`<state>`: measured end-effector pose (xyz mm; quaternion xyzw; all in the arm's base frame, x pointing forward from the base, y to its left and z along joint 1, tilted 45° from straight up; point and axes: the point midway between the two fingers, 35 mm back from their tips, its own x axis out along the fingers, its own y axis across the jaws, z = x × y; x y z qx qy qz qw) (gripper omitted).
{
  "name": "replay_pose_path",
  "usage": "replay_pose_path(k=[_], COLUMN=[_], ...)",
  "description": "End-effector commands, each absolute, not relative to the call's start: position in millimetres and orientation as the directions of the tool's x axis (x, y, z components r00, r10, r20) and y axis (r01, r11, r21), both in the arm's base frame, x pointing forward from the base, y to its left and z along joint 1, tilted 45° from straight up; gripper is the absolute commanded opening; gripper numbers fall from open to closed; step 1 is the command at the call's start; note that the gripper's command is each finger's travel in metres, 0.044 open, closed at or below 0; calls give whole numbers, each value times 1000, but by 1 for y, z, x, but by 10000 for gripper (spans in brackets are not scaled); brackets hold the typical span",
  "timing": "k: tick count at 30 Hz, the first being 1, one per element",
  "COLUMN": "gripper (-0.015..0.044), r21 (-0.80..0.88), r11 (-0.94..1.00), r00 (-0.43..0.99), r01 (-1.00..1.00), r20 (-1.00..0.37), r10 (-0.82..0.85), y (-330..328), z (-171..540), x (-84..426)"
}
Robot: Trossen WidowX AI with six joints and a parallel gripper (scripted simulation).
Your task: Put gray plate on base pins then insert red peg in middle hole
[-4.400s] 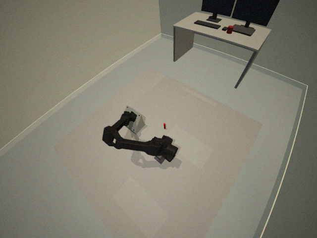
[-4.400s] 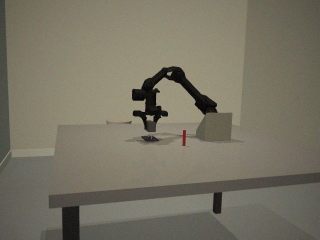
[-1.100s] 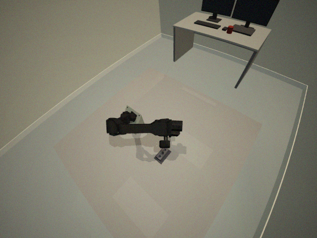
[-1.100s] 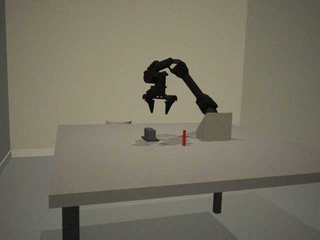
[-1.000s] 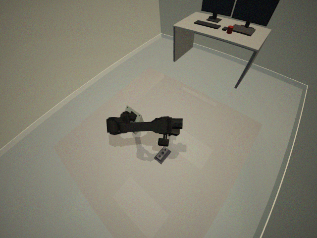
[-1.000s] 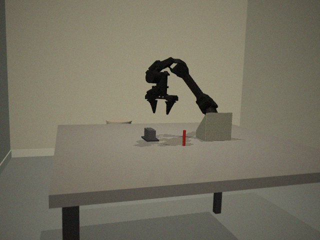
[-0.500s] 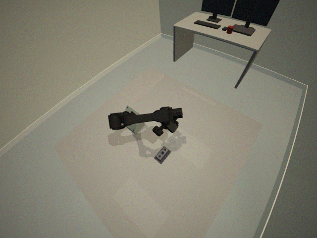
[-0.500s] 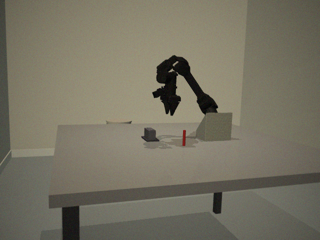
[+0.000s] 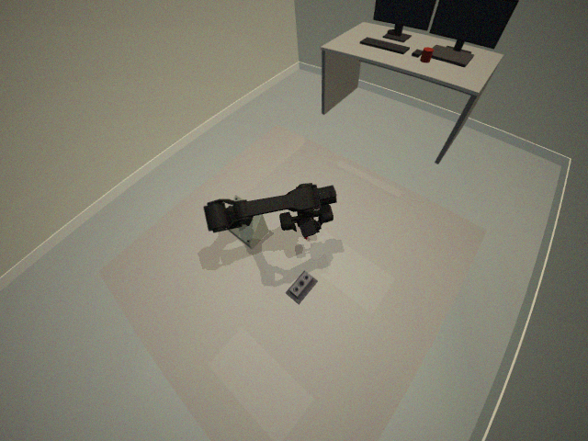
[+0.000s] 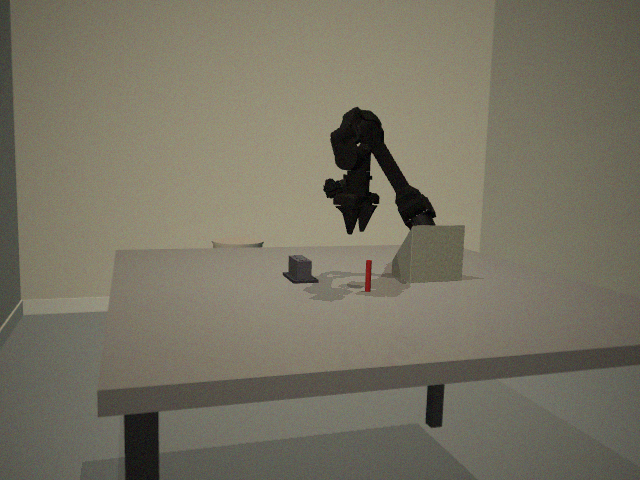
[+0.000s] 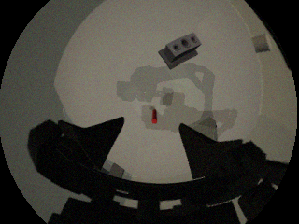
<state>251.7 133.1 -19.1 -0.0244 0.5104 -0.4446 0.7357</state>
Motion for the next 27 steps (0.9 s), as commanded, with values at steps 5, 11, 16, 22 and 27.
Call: replay_pose_path(k=[5,11,16,22,27], gripper=[440,440,440,440,440], r21=[-293,-293,-293,-293,-292], r11=[382,382,382,382,382], r00=[64,64,65,65,65], r01=[876,876,877,877,877], r20=[-715,-715,-715,-715,-714], r10=[-696,-696,-696,-696,-697], y=[137,137,124,117,107], z=[-40,-40,-54,-61,-71], x=[222,222,224,224,225])
